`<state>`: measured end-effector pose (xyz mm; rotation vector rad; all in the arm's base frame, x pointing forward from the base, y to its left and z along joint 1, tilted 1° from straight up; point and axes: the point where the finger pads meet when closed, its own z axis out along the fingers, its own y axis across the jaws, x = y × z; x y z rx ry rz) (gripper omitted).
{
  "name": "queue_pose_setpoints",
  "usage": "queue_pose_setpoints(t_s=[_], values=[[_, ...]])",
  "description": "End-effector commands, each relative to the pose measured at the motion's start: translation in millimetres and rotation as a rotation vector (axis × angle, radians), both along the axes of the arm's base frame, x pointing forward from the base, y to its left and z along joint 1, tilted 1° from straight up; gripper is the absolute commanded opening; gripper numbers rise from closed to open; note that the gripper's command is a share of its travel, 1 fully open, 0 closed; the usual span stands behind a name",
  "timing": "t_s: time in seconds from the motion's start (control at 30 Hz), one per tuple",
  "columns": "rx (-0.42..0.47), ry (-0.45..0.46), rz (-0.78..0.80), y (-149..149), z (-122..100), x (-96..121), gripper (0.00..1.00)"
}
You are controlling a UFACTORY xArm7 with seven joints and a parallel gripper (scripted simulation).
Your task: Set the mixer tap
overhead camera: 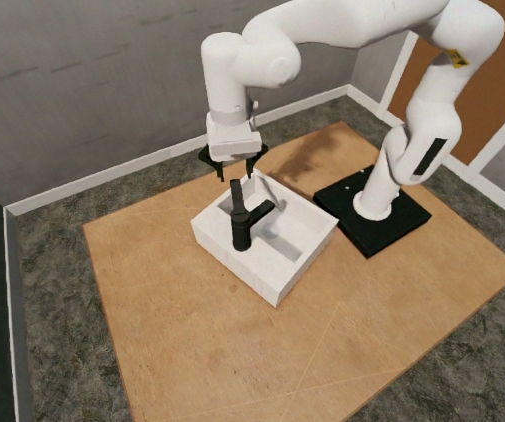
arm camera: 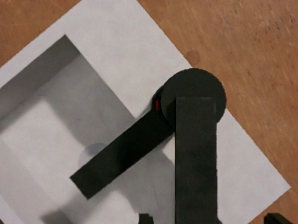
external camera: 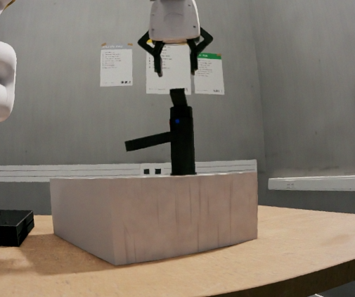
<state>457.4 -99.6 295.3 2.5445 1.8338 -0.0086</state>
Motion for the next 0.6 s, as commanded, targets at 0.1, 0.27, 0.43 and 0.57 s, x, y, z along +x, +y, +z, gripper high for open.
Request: queue_pose_setpoints(t_s=[0.1, 0.27, 0.43, 0.57], values=[[-0.002, -0.005, 0.000, 0, -9, 1, 0.65], [-0.002, -0.005, 0.000, 0, -13, 1, 0.65], [-0.002, -0.005, 0.000, -1, -18, 1, 0.65], [-0.002, -0.005, 0.000, -1, -20, 1, 0.65]])
